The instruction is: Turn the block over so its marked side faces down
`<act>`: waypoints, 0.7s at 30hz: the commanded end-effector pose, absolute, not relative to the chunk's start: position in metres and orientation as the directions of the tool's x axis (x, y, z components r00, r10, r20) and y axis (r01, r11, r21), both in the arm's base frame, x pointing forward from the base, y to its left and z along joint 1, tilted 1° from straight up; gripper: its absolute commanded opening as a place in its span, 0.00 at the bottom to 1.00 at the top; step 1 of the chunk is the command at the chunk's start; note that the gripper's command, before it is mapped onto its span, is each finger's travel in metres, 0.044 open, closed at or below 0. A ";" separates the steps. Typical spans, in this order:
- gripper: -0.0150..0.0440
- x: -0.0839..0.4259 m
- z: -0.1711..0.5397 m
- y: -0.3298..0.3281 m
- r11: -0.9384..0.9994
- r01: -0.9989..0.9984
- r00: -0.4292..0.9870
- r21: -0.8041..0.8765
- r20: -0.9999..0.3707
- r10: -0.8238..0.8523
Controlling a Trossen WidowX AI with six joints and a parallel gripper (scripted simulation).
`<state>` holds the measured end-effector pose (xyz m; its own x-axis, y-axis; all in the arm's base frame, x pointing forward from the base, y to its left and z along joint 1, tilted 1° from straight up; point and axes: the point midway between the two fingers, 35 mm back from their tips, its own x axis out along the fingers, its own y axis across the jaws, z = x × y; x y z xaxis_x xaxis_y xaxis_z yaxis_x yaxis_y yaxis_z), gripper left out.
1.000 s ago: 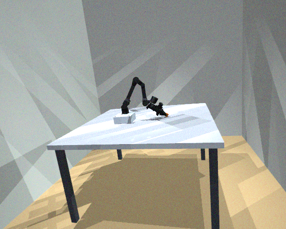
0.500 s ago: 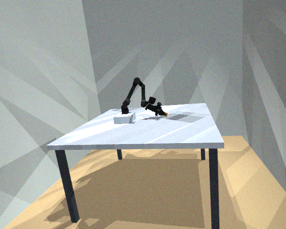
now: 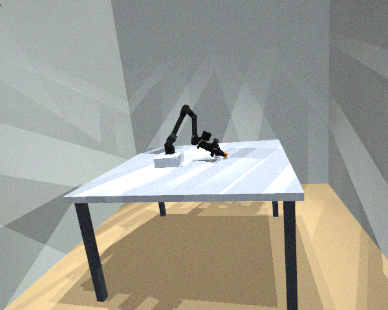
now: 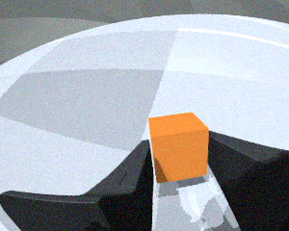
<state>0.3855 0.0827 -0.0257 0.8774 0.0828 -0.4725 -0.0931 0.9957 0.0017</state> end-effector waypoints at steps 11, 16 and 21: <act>1.00 0.386 -0.025 0.082 0.996 -0.091 0.879 -0.003 -0.470 0.079; 1.00 0.386 -0.025 0.082 0.996 -0.091 0.879 -0.003 -0.470 0.079; 1.00 0.386 -0.025 0.082 0.996 -0.091 0.879 -0.003 -0.470 0.079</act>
